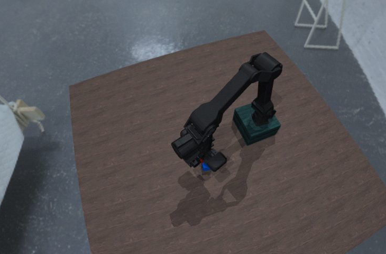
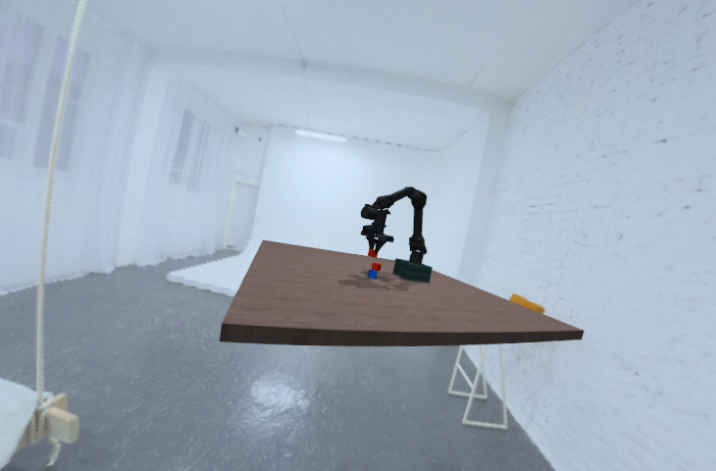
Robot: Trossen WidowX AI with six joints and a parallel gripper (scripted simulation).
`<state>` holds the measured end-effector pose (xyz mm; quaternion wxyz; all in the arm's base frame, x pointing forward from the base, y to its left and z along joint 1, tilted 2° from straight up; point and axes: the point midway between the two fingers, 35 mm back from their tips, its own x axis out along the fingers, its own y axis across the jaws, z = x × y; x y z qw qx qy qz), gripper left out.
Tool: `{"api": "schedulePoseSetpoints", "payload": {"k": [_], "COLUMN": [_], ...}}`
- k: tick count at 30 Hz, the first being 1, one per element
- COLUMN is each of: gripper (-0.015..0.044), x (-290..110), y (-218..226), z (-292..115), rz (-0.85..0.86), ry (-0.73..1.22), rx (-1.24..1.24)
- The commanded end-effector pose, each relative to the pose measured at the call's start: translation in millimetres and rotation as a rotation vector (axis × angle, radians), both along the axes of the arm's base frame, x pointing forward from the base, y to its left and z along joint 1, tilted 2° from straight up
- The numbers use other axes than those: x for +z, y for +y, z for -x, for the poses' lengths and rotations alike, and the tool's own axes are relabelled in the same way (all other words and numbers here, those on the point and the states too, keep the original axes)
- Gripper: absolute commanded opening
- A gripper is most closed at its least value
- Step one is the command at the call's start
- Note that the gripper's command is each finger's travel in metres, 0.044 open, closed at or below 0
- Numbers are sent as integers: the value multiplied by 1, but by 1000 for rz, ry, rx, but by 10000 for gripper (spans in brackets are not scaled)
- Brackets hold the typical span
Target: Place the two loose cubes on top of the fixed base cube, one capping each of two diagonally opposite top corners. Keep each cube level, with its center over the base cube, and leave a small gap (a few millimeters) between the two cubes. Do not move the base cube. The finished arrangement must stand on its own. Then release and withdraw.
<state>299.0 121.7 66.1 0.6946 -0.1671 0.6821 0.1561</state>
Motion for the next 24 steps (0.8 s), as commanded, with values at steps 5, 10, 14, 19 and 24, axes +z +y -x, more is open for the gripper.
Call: {"api": "schedulePoseSetpoints", "payload": {"k": [5,10,14,19,24], "gripper": [105,105,105,105,105], "x": [-4,-8,-21,-34,-34], "y": [17,17,17,16,16], "z": [2,2,3,4,4], "rz": [1,1,2,2,2], "ry": [8,8,8,8,8], "rx": [226,227,231,235,235]}}
